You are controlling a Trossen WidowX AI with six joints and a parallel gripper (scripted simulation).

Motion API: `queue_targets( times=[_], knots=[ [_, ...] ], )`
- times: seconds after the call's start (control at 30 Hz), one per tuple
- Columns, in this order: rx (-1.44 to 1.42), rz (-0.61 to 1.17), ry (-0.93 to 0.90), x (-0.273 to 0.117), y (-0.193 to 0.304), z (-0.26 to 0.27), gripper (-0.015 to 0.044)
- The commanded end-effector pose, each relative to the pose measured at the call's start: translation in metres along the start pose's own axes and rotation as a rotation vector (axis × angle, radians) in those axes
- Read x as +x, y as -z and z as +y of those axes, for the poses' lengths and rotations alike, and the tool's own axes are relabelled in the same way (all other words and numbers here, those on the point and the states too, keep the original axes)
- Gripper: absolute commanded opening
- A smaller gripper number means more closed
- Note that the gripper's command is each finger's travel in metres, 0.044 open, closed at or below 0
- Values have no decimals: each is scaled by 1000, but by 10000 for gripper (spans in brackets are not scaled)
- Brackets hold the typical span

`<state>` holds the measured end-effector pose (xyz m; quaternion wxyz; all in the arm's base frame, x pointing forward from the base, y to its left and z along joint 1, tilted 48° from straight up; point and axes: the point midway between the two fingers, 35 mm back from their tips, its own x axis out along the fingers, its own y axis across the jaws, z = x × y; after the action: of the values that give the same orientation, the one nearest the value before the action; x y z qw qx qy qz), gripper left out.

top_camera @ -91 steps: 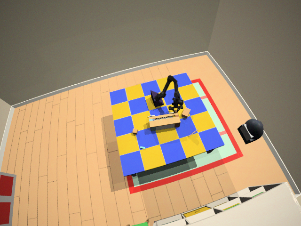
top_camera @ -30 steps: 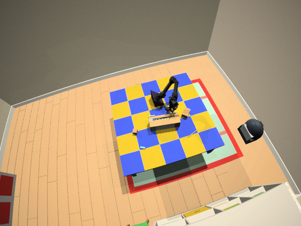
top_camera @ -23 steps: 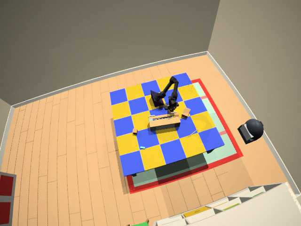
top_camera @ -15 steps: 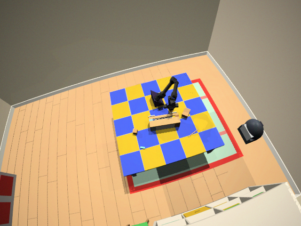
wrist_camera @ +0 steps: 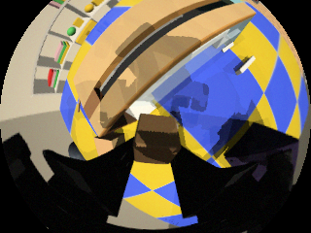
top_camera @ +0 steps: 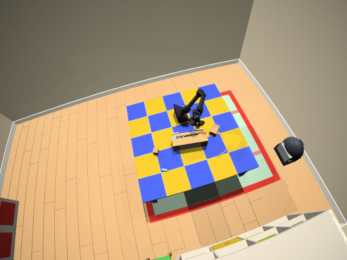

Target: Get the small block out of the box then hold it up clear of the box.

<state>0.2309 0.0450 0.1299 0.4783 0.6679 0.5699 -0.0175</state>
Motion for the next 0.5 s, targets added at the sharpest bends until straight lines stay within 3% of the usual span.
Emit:
queue_targets(
  times=[0.0, 0.47],
  knots=[
    [172, 11, -19, -4, -1, 2, 0],
    [781, 63, -64, -18, -3, 2, 0]
  ],
)
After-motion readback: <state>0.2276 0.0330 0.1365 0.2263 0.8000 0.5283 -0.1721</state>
